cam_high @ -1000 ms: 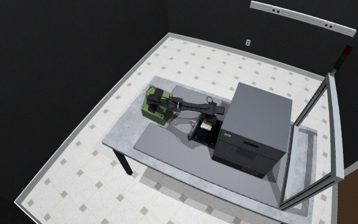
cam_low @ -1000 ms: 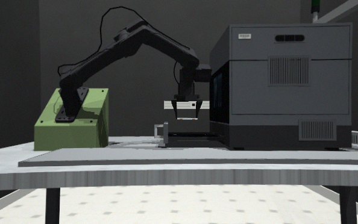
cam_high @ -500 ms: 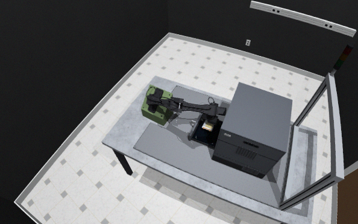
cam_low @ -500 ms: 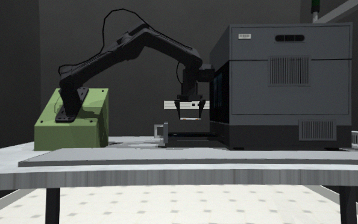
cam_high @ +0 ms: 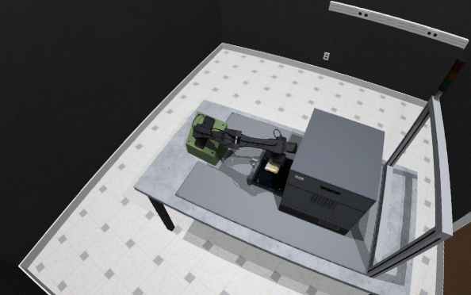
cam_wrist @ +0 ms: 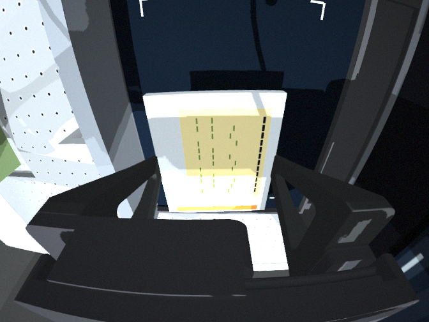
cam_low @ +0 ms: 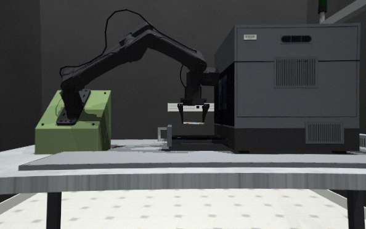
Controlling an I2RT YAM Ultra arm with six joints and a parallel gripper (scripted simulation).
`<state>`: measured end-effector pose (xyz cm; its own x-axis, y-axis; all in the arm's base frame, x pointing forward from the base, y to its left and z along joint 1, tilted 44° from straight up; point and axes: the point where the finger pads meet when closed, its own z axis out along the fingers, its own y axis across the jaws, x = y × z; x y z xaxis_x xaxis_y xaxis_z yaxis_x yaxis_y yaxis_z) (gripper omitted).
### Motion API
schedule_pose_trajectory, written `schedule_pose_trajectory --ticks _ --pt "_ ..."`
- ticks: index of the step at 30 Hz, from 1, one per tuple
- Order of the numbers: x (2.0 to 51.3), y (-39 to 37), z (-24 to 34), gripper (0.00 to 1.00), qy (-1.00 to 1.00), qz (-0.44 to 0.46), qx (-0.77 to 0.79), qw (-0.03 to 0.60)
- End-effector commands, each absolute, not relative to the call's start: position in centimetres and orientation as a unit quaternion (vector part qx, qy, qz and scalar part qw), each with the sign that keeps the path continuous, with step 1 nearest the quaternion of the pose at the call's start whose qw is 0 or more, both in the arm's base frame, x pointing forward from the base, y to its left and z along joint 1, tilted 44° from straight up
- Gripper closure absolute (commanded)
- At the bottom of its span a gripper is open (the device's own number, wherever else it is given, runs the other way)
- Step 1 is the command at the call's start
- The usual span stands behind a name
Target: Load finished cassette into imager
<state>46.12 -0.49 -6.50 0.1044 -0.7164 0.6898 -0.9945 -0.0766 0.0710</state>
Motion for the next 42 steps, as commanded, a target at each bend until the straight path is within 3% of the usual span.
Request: schedule_pose_trajectory --ticks 1,42 --pt "46.4 0.2 -6.9 1.0 -0.613 0.255 0.698 0.269" --pt "46.9 -2.5 -9.5 1.0 -0.615 0.258 0.697 0.263"
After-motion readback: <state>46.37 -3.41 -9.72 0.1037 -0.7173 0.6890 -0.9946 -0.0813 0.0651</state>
